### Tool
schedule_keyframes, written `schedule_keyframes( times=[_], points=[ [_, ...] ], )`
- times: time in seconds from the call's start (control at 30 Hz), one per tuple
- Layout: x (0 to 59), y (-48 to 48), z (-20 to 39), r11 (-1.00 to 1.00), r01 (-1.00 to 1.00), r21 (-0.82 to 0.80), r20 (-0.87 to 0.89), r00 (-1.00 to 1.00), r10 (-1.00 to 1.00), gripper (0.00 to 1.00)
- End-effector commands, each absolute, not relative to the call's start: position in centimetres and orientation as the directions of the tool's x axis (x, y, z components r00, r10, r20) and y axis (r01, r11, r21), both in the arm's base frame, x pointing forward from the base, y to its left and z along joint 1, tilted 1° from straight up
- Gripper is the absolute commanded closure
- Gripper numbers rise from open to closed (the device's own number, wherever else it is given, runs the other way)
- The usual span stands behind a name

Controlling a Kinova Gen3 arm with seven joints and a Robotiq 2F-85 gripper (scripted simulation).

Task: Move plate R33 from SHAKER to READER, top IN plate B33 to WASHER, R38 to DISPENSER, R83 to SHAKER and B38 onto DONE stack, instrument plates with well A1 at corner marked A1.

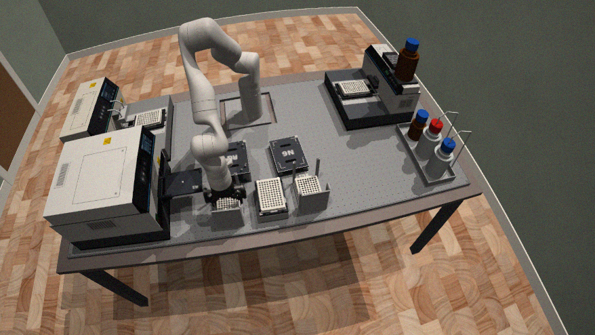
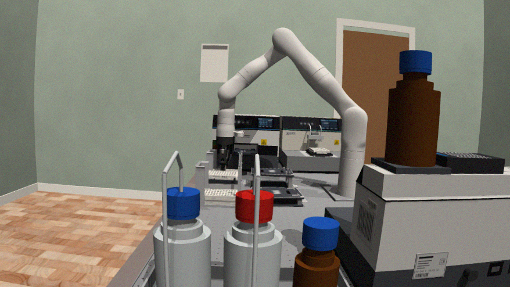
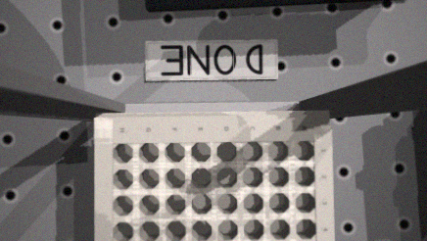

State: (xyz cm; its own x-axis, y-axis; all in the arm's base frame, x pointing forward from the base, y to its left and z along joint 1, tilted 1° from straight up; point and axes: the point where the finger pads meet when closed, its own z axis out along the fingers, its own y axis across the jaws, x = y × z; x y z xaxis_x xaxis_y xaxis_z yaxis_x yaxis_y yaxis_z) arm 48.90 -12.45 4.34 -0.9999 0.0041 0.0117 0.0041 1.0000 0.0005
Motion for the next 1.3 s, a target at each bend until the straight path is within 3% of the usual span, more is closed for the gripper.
schedule_keyframes(
  times=[0.0, 1.27],
  points=[
    [48.86, -12.48, 4.3, 1.0, 0.003, -0.002, 0.012, -1.0, 0.003, 0.06],
    [48.8, -12.57, 3.58, 1.0, 0.002, -0.005, 0.012, -1.0, 0.002, 0.06]
  ],
)
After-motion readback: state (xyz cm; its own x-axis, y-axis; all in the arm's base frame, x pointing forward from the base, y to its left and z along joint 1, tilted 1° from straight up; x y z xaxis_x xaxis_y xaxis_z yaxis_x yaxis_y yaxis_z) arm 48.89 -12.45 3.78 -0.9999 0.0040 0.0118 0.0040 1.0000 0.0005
